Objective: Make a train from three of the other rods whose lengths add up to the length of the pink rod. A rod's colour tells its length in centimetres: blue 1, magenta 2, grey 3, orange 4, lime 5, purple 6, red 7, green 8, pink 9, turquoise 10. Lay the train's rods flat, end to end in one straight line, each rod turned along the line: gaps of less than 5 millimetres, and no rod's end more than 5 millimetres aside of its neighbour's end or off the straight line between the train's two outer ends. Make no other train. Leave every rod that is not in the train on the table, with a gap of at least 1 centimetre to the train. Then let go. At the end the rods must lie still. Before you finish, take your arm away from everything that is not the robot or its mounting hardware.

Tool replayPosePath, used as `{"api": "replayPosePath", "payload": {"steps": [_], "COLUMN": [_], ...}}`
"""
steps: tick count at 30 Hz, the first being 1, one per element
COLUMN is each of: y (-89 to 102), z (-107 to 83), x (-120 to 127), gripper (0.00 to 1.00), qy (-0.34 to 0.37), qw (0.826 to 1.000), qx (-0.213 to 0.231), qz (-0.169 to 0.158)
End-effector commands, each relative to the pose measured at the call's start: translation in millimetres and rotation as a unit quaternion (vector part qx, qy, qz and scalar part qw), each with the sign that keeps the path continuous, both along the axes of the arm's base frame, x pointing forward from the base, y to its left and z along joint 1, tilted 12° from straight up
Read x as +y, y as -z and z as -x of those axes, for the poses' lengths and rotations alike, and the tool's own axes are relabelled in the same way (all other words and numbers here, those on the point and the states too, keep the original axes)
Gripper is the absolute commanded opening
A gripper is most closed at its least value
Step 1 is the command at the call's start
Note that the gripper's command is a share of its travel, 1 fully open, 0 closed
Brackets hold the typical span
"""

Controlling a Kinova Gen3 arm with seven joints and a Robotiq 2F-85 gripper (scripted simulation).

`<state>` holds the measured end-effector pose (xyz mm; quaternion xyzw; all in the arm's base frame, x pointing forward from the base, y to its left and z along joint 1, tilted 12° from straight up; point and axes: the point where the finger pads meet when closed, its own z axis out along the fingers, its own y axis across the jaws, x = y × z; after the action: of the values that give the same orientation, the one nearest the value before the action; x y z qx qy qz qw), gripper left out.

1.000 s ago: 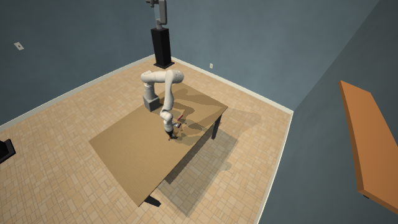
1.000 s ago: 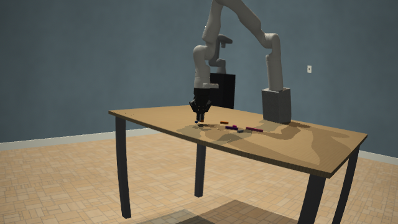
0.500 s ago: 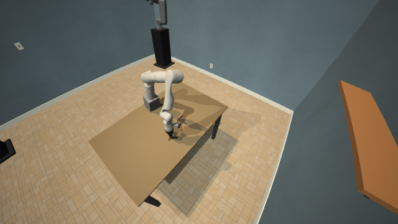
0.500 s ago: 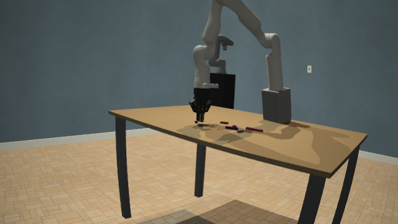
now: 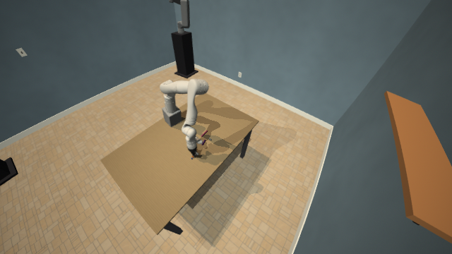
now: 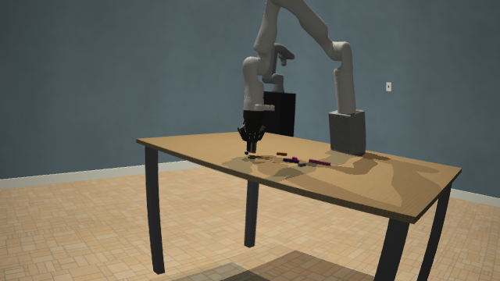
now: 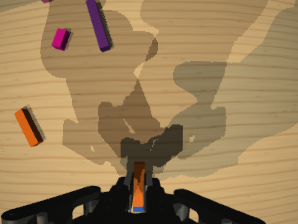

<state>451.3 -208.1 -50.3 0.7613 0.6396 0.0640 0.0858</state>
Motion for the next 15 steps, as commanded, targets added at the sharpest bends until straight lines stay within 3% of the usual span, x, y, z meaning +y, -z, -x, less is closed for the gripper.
{"api": "replayPosePath", "payload": {"steps": [1,15], "y": [-0.8,1.0], "z": [-0.5,-0.9], "x": [-0.2,-0.3], "gripper": [0.05,0.05], "qy": [0.0,0.0], "qw": [1.0,1.0], "qx": [-0.001,-0.001], "qz": [0.0,0.0]}}
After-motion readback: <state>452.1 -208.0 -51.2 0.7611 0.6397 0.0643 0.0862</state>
